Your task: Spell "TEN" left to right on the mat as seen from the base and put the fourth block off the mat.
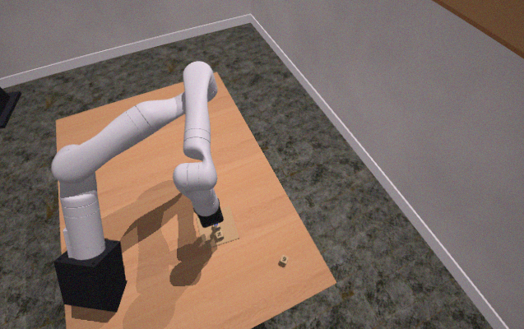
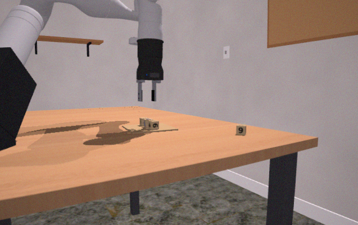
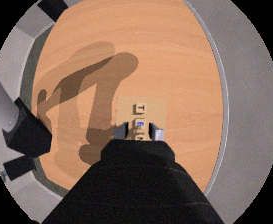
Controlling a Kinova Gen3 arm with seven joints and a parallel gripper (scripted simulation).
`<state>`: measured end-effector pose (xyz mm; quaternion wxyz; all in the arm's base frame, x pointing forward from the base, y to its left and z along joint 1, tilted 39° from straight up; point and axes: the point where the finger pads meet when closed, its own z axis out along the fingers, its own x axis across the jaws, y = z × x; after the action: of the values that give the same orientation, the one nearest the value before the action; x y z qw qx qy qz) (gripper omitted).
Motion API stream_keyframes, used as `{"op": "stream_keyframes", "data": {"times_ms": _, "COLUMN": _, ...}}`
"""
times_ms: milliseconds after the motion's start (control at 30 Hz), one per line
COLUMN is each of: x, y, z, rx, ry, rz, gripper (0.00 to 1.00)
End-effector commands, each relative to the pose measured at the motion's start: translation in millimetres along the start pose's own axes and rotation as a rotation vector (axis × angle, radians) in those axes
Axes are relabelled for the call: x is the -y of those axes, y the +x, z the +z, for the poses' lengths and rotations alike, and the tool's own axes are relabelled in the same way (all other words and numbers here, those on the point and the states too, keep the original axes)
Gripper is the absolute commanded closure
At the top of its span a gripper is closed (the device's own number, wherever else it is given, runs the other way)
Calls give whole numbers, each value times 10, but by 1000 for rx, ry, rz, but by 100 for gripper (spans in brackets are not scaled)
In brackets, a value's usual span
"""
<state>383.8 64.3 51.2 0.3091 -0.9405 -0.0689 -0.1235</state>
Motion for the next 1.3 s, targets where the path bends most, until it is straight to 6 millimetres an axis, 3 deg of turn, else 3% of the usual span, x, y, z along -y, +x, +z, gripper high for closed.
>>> {"op": "stream_keyframes", "data": {"times_ms": 0, "x": -3, "y": 47, "z": -82, "rx": -15, "ry": -2, "rz": -2, "gripper": 21}}
{"op": "stream_keyframes", "data": {"times_ms": 200, "x": -3, "y": 46, "z": -98, "rx": -15, "ry": -2, "rz": -2, "gripper": 21}}
{"op": "stream_keyframes", "data": {"times_ms": 233, "x": -3, "y": 46, "z": -98, "rx": -15, "ry": -2, "rz": -2, "gripper": 0}}
{"op": "stream_keyframes", "data": {"times_ms": 967, "x": -3, "y": 46, "z": -105, "rx": -15, "ry": -2, "rz": -2, "gripper": 0}}
{"op": "stream_keyframes", "data": {"times_ms": 1267, "x": -2, "y": 43, "z": -356, "rx": -15, "ry": -2, "rz": -2, "gripper": 0}}
